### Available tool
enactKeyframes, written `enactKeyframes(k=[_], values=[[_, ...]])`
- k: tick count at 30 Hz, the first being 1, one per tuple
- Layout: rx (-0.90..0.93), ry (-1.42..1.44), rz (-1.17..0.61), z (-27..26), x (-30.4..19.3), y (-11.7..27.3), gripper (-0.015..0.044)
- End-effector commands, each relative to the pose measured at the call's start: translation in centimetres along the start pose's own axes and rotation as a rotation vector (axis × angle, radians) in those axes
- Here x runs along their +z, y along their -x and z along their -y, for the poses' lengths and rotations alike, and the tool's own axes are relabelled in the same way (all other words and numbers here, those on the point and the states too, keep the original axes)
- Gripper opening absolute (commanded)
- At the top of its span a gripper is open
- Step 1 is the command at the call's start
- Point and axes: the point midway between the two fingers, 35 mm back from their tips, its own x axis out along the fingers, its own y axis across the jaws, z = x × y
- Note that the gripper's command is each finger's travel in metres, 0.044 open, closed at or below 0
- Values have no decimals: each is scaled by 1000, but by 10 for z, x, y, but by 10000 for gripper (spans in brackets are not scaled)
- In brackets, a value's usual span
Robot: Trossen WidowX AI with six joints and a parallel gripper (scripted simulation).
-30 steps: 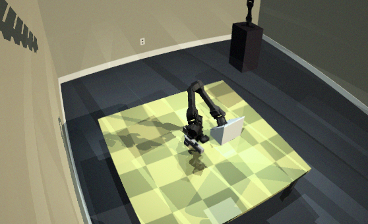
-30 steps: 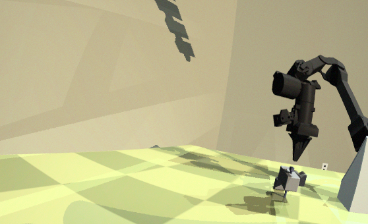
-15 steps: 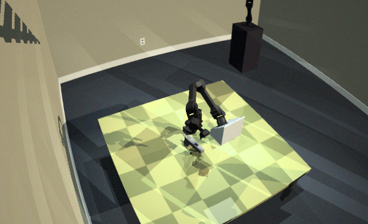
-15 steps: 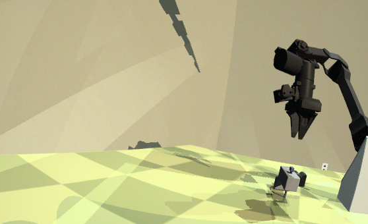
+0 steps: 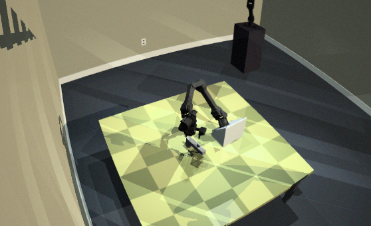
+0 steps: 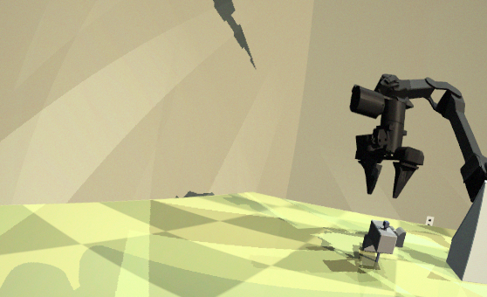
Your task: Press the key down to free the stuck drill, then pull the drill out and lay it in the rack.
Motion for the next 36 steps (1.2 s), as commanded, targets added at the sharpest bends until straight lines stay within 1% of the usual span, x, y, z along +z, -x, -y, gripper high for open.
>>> enactKeyframes(k=[1, 16, 36], values=[[-27, 546, -5, 51, -37, -32, 440], [-41, 1008, -76, 89, -75, -56, 440], [-41, 1015, -78, 90, -76, -56, 440]])
